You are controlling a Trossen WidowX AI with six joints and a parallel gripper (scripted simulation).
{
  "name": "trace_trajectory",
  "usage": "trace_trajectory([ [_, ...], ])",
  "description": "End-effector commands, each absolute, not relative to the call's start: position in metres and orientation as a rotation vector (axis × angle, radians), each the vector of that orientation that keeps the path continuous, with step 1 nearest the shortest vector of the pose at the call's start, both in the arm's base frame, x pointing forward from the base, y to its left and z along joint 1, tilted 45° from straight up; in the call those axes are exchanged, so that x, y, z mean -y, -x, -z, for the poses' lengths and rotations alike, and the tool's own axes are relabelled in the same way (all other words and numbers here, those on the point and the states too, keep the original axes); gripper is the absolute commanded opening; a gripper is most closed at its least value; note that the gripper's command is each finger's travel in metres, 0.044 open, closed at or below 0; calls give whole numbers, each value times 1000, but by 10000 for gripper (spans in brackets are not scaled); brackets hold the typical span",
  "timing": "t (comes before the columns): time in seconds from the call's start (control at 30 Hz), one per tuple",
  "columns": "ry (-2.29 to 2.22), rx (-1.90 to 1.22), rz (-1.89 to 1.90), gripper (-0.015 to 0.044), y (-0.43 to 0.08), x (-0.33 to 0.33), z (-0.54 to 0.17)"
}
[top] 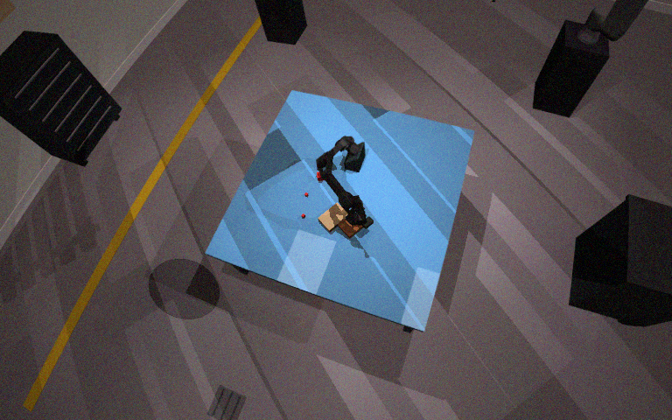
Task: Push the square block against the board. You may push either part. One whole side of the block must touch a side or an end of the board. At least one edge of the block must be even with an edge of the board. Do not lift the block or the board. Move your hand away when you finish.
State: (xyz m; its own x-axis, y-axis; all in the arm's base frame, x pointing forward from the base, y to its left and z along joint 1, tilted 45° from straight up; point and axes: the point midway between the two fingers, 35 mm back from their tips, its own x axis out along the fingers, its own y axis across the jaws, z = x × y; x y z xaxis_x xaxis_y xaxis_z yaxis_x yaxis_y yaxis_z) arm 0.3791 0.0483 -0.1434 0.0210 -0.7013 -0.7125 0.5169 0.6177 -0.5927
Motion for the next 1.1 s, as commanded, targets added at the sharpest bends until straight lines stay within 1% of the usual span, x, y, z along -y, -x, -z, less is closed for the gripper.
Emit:
trace_trajectory([
  [0.0, 186, -1223, 954, 0, -387, -44, 140],
  [0.43, 186, -1222, 955, 0, -400, -37, 133],
  [1.07, 186, -1223, 954, 0, -377, -49, 145],
])
